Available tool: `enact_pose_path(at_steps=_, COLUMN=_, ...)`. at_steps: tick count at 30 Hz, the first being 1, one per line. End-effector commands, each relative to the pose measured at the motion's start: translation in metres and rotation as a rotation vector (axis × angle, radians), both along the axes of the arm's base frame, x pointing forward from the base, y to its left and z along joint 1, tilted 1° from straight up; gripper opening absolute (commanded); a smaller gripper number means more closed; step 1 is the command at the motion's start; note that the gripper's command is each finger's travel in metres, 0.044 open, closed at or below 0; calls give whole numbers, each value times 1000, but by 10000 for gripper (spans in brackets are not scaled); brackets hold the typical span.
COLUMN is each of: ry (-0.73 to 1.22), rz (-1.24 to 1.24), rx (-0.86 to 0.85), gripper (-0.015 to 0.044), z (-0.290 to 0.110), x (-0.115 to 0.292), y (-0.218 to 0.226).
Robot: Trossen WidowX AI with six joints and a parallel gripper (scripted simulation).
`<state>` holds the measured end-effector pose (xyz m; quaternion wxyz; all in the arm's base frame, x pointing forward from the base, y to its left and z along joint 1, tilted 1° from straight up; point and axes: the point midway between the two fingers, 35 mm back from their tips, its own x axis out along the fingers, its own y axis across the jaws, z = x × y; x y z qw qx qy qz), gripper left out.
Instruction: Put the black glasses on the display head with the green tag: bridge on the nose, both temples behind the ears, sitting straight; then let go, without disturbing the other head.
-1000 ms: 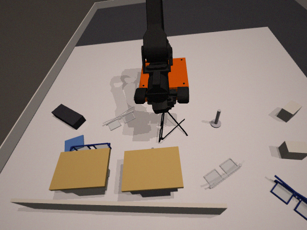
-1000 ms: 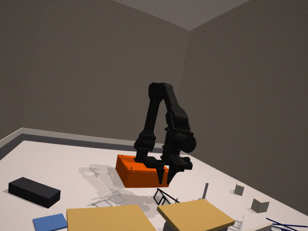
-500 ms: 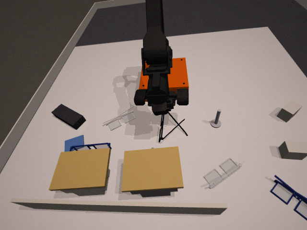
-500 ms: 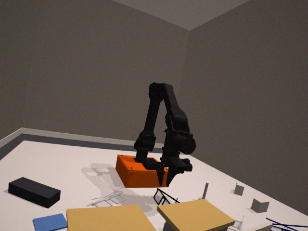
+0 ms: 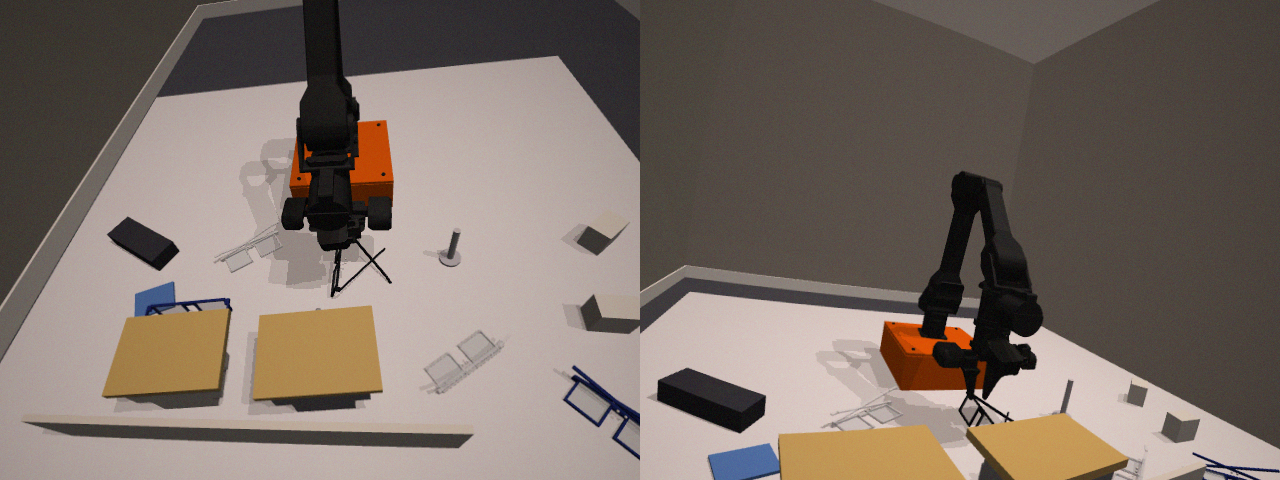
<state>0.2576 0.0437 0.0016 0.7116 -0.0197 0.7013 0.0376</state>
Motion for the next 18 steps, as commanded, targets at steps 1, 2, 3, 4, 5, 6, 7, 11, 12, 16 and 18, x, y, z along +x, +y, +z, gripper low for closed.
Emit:
enact_pose_path(at_steps=1, ry=11, rz=0, rx=-5, gripper=120, z=-9, x=-3, y=-2)
enact_pose_path(at_steps=2, ry=11, rz=0, rx=-5, gripper=120, z=-10, x=-3, y=-2)
enact_pose_path(at_steps=3, ry=11, rz=0, rx=-5, gripper=120, z=-12, x=-3, y=-2)
enact_pose_path(at_steps=4, ry=11, rz=0, rx=-5, gripper=120, z=-14, x=-3, y=-2)
enact_pose_path(at_steps=5, ry=11, rz=0, rx=-5, gripper=120, z=-15, x=-3, y=-2)
enact_pose_path(at_steps=6, ry=11, rz=0, rx=-5, gripper=120, z=-17, x=-3, y=-2)
enact_pose_path(at_steps=7, ry=11, rz=0, rx=-5, gripper=120, z=-18, x=-3, y=-2)
enact_pose_path(at_steps=11, ry=11, rz=0, rx=-5, gripper=120, z=-25, x=-4, y=-3)
enact_pose_path(at_steps=12, ry=11, rz=0, rx=-5, gripper=120, z=-26, x=-4, y=-3)
enact_pose_path(at_steps=16, ry=11, rz=0, rx=-5, gripper=120, z=-30, x=-4, y=-3)
enact_pose_path(at_steps=18, ry=11, rz=0, rx=-5, gripper=120, z=-30, x=-4, y=-3)
